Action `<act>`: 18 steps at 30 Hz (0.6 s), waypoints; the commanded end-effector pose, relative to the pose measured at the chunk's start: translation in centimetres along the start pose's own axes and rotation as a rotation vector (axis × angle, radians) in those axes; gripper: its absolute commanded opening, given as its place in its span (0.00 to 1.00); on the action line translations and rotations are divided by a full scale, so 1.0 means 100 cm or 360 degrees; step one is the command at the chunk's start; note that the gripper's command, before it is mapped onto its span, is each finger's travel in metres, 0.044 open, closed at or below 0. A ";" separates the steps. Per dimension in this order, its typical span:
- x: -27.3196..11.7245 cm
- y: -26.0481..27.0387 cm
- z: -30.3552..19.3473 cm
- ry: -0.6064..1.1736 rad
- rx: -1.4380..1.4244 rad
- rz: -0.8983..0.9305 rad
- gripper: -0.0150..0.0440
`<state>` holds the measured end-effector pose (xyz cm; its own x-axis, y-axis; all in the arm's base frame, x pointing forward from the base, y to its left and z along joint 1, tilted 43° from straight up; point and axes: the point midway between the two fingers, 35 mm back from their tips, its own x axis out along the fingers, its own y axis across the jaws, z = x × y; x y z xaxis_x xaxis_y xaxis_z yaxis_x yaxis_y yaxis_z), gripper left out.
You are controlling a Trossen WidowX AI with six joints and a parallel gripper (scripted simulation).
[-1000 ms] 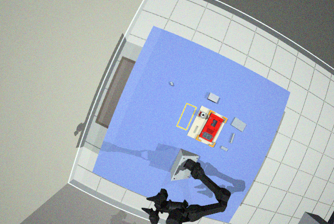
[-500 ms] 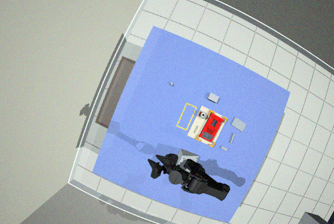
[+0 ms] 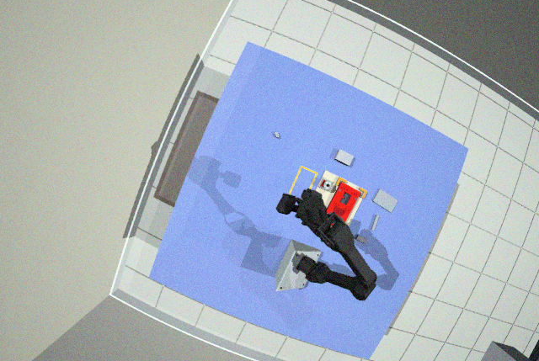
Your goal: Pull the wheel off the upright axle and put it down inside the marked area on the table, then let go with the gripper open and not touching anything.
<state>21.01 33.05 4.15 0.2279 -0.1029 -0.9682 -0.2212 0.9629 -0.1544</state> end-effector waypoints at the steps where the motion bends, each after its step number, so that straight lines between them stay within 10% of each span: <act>1: 0.026 -0.060 0.035 0.0024 0.0021 -0.0262 0.76; 18: 0.075 -0.226 0.082 0.0278 -0.0019 -0.0943 0.76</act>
<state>35.19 12.96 1.87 0.1520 -0.6410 -0.7524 -0.0982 0.7476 -0.6568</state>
